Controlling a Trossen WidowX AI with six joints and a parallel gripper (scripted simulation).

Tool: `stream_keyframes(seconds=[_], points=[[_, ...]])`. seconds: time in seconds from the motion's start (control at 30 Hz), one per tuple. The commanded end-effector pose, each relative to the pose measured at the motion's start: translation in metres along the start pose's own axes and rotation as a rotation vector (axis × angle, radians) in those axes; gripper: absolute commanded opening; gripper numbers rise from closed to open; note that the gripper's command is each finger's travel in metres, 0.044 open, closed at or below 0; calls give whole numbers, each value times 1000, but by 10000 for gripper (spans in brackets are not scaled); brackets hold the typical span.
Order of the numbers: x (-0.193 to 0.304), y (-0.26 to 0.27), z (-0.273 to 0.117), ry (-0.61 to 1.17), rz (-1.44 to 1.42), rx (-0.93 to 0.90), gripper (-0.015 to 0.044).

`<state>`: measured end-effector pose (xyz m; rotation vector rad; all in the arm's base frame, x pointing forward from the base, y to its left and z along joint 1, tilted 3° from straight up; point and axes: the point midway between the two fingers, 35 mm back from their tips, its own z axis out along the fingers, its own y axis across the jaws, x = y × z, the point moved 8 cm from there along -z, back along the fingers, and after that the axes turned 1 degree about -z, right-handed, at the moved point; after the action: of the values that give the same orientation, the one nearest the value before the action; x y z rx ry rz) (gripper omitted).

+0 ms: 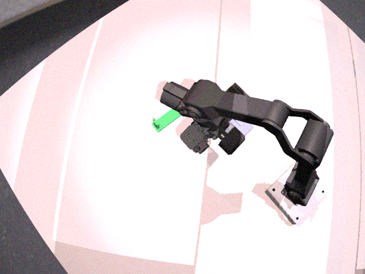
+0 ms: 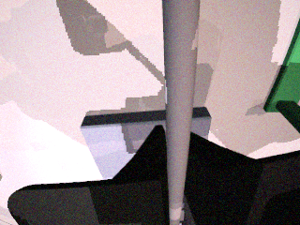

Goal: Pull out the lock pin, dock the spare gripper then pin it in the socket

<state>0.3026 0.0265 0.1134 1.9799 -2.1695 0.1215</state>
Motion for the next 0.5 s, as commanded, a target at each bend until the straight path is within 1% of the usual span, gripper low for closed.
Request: stream_keyframes(seconds=[0.0,0.47], points=[[3,0,0,0,-4,3,0],[12,-1,2,0,-5,-5,0]])
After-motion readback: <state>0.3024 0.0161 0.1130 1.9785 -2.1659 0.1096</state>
